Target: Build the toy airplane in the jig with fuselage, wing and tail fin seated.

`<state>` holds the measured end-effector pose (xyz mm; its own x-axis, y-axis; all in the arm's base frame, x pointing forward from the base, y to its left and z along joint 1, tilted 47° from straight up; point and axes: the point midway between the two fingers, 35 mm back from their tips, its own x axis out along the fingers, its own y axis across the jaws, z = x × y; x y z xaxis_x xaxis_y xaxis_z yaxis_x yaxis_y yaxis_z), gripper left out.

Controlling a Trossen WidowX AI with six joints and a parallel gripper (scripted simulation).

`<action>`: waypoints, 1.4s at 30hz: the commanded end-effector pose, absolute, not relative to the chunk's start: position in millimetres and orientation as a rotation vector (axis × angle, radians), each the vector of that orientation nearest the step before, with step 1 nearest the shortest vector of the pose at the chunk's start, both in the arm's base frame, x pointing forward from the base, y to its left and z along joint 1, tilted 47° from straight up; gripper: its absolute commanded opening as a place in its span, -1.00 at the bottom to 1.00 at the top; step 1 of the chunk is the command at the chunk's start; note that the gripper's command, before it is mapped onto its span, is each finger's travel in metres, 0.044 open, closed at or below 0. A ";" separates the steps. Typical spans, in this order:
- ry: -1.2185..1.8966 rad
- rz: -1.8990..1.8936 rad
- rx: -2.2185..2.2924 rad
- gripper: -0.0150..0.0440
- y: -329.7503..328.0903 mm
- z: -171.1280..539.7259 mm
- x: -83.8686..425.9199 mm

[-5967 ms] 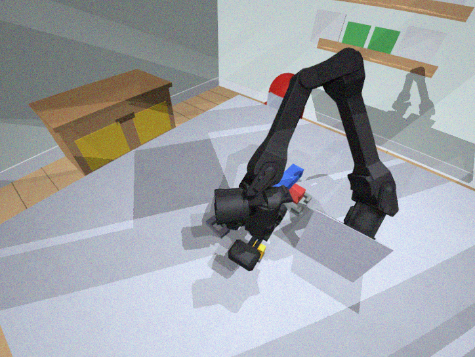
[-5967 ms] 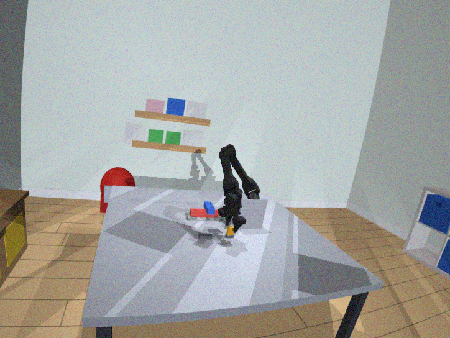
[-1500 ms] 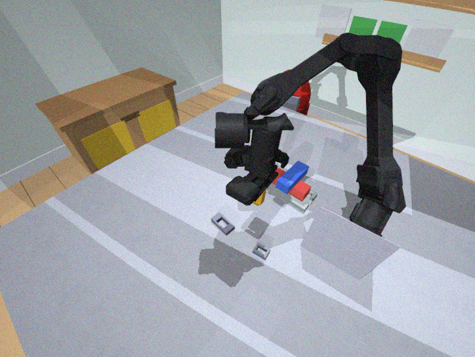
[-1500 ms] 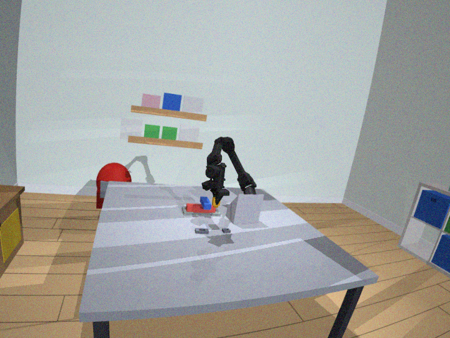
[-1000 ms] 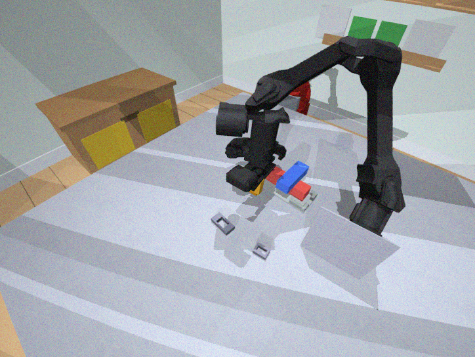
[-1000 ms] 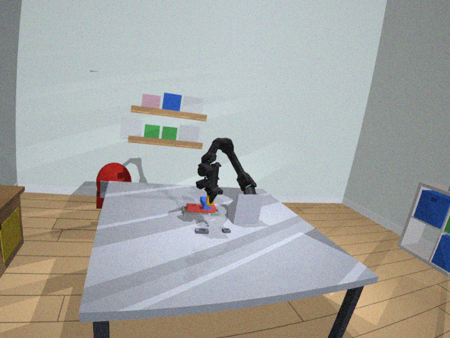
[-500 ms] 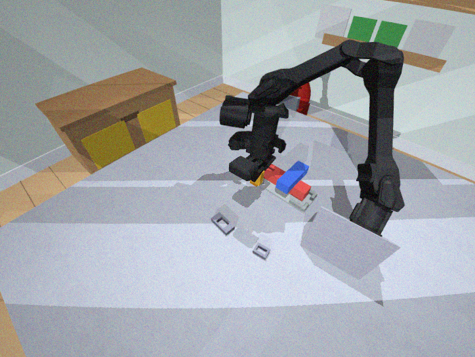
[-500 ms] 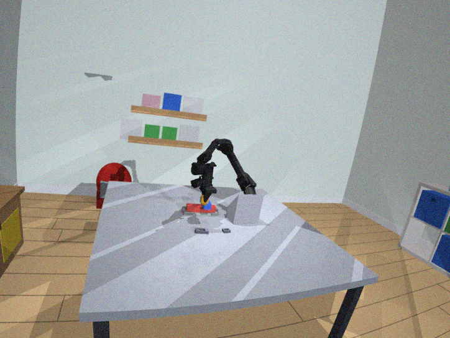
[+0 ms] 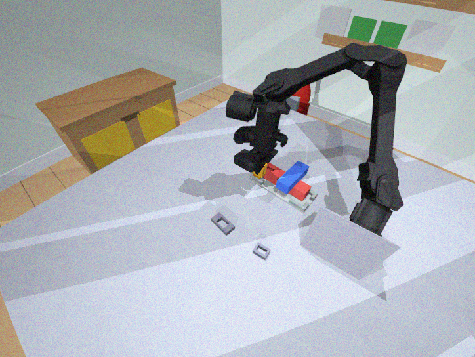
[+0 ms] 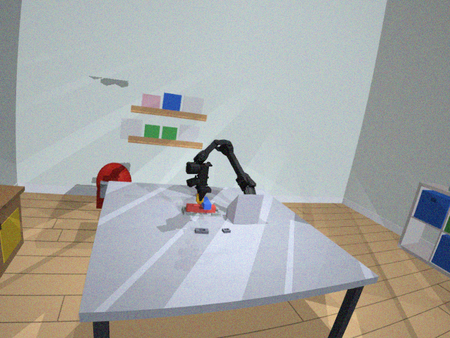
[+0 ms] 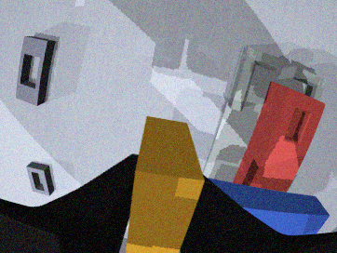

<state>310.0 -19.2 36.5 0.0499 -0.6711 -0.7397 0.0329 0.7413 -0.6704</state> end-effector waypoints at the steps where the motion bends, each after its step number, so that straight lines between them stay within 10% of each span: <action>1: 1.414 -0.587 -0.560 -0.49 -26.5 46.2 315.5; 42: 1.392 -0.689 -0.580 -0.27 -108.6 102.5 320.9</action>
<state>319.7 -108.7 99.5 0.0376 -0.7307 -0.6816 0.0931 0.6817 -0.7257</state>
